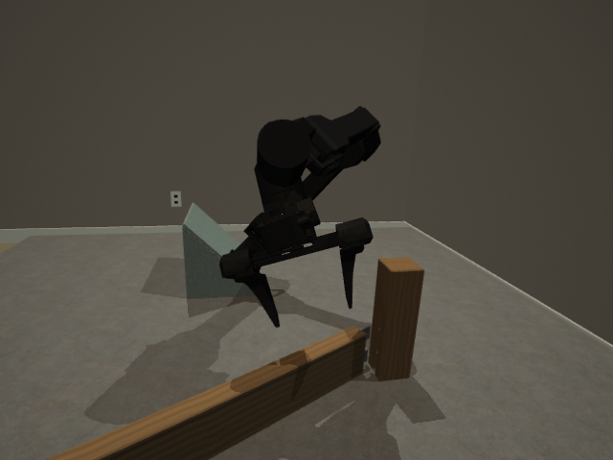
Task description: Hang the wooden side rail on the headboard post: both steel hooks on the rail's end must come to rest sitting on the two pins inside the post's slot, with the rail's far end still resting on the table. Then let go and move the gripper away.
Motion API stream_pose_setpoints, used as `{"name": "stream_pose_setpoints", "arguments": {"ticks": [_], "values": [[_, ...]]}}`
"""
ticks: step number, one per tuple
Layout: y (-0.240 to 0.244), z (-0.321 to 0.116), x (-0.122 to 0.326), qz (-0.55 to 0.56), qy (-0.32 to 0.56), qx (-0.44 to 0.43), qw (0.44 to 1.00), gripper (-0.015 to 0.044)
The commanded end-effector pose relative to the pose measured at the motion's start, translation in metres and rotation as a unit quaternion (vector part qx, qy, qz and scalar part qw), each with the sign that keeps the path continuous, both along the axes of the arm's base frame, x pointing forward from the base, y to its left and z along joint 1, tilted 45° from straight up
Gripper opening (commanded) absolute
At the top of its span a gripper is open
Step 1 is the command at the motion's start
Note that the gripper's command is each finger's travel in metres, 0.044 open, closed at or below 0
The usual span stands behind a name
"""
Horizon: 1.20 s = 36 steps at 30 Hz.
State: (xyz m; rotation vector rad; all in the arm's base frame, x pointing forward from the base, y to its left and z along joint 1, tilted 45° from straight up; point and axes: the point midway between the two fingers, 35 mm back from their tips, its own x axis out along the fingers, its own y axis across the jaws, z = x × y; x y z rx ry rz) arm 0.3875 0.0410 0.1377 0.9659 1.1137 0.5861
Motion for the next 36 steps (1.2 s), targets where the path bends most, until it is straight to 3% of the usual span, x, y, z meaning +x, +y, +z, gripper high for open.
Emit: {"name": "stream_pose_setpoints", "arguments": {"ticks": [1,9,27,36], "values": [[0.010,0.003,-0.006,-0.044,0.256,-0.022,0.965,0.0440],[0.018,0.022,-0.028,-0.076,0.441,-0.064,0.892,0.0440],[0.018,0.023,-0.029,-0.076,0.445,-0.065,0.890,0.0440],[0.042,-0.002,-0.032,-0.091,0.462,-0.064,0.880,0.0440]]}}
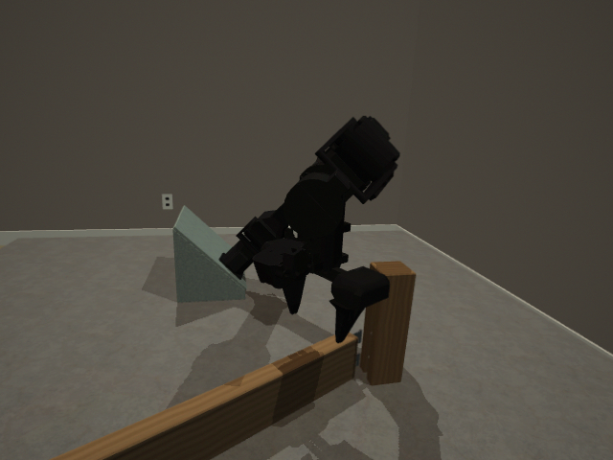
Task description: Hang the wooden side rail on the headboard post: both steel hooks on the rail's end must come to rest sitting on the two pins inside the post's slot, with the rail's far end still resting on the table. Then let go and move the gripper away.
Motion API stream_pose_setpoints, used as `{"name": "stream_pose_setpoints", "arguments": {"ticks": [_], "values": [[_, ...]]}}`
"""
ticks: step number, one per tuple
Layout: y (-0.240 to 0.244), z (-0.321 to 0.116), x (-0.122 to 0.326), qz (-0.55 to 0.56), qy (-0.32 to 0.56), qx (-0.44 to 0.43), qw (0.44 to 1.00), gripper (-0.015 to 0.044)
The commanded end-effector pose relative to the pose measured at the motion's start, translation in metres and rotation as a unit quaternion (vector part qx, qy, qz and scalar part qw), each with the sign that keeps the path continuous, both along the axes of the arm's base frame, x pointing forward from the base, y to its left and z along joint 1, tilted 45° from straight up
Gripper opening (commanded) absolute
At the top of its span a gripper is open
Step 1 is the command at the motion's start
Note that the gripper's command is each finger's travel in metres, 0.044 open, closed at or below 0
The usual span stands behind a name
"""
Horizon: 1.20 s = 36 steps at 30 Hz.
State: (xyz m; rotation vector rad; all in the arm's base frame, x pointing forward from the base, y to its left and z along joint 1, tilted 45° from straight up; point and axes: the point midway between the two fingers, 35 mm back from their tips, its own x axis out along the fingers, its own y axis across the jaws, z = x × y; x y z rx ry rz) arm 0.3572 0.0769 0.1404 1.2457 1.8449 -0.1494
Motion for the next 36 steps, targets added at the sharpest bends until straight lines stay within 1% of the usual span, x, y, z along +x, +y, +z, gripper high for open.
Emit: {"name": "stream_pose_setpoints", "arguments": {"ticks": [1,5,36], "values": [[0.007,-0.005,-0.002,-0.005,0.003,-0.002,1.000,0.0440],[0.016,-0.014,-0.003,-0.005,0.003,-0.001,1.000,0.0440],[0.048,-0.047,-0.007,-0.005,0.003,-0.001,1.000,0.0440]]}}
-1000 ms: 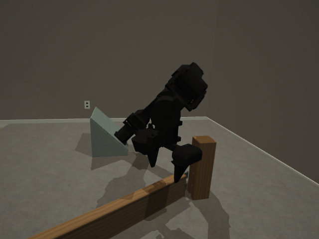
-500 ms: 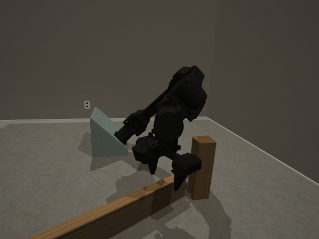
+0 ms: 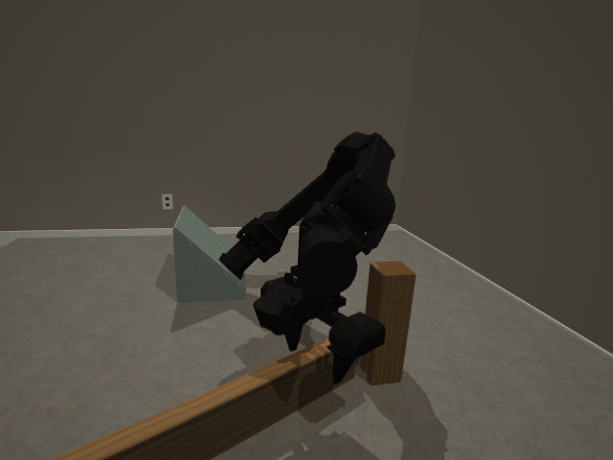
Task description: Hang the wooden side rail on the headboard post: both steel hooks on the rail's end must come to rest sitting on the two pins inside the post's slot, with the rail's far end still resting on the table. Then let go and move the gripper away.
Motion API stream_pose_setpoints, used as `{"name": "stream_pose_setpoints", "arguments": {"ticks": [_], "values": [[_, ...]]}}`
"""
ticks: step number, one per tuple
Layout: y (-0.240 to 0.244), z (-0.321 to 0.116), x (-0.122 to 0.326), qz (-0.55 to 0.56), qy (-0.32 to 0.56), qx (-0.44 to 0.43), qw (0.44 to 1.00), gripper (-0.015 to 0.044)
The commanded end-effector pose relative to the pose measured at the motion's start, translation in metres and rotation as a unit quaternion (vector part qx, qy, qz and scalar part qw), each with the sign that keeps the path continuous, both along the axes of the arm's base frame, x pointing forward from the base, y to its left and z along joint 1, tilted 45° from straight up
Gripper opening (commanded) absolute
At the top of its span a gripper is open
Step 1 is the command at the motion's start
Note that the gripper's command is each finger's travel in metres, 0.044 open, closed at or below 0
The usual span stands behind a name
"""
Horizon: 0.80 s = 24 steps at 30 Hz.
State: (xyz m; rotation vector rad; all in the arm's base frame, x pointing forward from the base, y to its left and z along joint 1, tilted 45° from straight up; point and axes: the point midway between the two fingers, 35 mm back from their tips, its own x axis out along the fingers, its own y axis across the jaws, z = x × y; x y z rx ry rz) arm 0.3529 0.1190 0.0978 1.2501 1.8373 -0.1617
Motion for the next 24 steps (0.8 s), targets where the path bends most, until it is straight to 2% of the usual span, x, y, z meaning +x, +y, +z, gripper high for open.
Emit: {"name": "stream_pose_setpoints", "arguments": {"ticks": [1,17,24], "values": [[0.007,-0.006,-0.003,0.000,0.003,0.002,1.000,0.0440],[0.021,-0.020,-0.006,0.000,0.003,0.003,1.000,0.0440],[0.021,-0.020,-0.006,0.000,0.003,0.003,1.000,0.0256]]}}
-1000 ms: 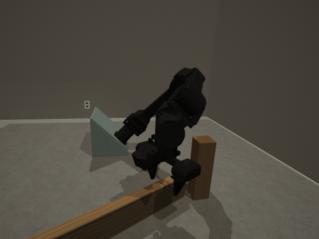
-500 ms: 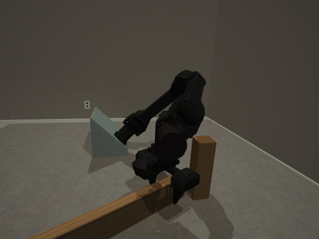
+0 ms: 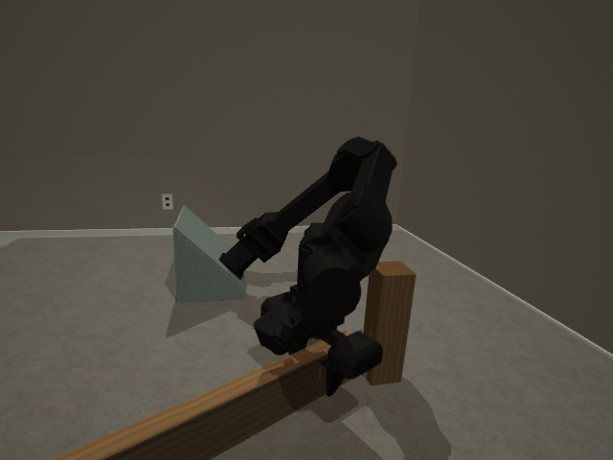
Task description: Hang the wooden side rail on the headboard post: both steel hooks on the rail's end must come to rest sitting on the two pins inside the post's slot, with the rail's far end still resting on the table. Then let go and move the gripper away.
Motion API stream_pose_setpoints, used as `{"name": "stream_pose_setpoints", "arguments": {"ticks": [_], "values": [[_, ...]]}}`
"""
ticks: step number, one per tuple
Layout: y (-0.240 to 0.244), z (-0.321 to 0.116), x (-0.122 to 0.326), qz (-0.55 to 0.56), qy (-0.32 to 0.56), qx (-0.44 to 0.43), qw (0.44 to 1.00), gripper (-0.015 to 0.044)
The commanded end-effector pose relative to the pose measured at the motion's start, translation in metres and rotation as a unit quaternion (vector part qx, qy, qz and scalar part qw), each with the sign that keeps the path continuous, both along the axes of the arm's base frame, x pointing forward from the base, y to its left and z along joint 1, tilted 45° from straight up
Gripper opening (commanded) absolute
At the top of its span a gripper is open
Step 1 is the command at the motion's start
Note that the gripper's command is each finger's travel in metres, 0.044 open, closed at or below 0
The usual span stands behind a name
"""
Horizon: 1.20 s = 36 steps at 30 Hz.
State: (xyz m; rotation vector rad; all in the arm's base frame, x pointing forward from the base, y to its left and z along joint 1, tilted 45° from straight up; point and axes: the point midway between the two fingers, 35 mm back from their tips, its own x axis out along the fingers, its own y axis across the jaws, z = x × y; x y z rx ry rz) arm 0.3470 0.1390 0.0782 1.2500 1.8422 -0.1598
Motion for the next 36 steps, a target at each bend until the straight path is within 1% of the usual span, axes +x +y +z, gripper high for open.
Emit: {"name": "stream_pose_setpoints", "arguments": {"ticks": [1,6,11,13,14,21,36], "values": [[0.0009,-0.0001,-0.0007,-0.001,0.001,0.002,1.000,0.0230],[0.0009,-0.0001,-0.0007,-0.001,0.001,0.002,1.000,0.0099],[0.0009,-0.0001,-0.0007,-0.001,0.001,0.002,1.000,0.0065],[0.0009,-0.0001,-0.0007,-0.001,0.001,0.002,1.000,0.0013],[0.0009,-0.0001,-0.0007,-0.001,0.001,0.002,1.000,0.0000],[0.0008,-0.0001,-0.0006,-0.003,0.003,0.002,1.000,0.0000],[-0.0013,-0.0020,0.0005,-0.049,0.048,-0.005,0.998,0.0000]]}}
